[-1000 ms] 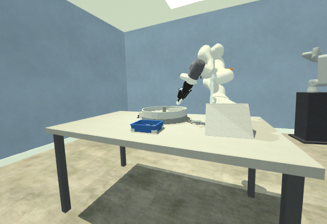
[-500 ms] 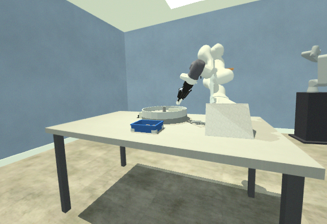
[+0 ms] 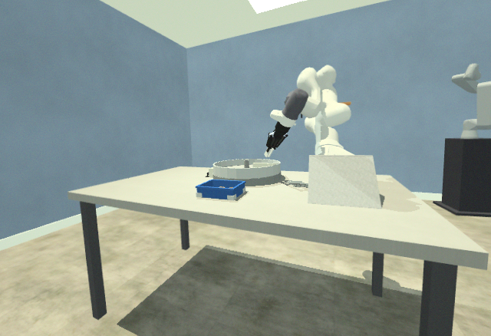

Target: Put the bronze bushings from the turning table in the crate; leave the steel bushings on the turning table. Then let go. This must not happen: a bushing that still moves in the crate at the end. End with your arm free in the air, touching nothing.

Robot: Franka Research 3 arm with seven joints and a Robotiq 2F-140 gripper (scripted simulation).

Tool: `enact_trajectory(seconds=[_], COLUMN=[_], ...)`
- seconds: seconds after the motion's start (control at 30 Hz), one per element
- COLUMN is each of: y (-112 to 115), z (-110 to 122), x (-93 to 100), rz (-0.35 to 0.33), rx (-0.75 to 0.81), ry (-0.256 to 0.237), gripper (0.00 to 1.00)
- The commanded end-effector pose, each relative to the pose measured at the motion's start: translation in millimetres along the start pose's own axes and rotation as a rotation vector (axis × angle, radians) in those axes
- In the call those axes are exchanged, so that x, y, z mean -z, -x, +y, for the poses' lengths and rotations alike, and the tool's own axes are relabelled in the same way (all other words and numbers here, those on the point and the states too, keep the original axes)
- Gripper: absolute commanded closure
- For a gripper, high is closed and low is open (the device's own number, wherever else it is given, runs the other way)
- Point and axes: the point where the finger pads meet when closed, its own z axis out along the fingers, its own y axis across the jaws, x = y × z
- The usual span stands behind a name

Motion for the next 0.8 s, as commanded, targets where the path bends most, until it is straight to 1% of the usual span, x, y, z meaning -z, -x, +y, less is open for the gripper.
enact_trajectory(seconds=[0.0, 0.37, 0.53, 0.77], y=[-0.4, -0.2, 10.3, 12.9], z=[-2.2, -2.2, -2.1, -2.1], x=[0.3, 0.1, -13.1, -16.3], rz=[-0.001, -0.001, -0.001, -0.001], rx=[0.006, 0.006, 0.006, 0.006], ry=[-0.005, -0.005, -0.005, -0.005], gripper=[0.94, 0.94, 0.94, 0.94])
